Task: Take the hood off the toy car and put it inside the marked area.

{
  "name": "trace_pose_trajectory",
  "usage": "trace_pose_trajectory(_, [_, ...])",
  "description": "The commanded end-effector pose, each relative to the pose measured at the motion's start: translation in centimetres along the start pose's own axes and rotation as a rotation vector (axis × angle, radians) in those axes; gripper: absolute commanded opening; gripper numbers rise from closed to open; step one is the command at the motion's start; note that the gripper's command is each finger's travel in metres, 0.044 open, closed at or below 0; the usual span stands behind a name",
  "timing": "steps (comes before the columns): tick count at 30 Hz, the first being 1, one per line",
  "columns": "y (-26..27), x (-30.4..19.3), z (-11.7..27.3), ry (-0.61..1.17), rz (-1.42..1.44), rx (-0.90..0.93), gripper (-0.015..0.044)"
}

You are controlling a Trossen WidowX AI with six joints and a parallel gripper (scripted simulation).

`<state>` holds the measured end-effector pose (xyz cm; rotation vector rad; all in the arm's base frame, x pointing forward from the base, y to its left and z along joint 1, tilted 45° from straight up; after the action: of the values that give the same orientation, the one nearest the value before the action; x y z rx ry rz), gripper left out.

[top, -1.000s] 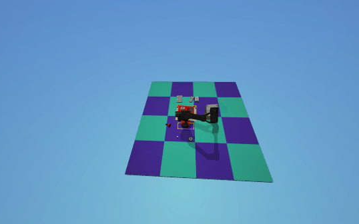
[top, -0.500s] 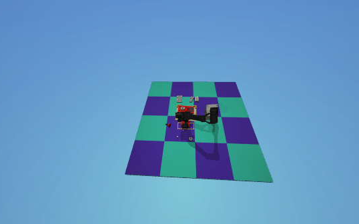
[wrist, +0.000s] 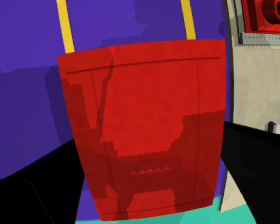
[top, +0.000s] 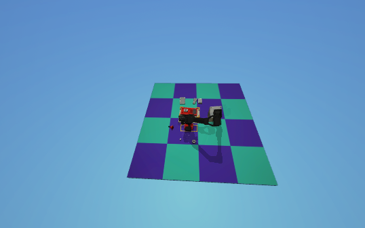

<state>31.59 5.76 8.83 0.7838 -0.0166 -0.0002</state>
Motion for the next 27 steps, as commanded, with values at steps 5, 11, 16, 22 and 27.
trace_pose_trajectory(5, [0.0,-0.2,-0.4,0.003,-0.007,0.005,0.0000])
trace_pose_trajectory(11, [0.0,-0.2,-0.6,0.003,-0.007,0.005,0.0000])
trace_pose_trajectory(16, [0.0,-0.2,-0.9,0.003,-0.007,0.005,0.0000])
trace_pose_trajectory(22, [0.0,-0.2,-1.2,0.003,-0.007,0.005,0.0000])
trace_pose_trajectory(27, [0.0,-0.2,-1.4,0.003,-0.007,0.005,0.0000])
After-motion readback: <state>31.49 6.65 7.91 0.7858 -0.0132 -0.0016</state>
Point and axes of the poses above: the point midway between the two fingers, 35 mm back from their tips, its own z axis back along the fingers, its own y axis across the jaws, x = y × z, the point moved 8 cm from there along z, back along the fingers, and after that the axes turned 10 degrees about z, right-handed, at the moved point
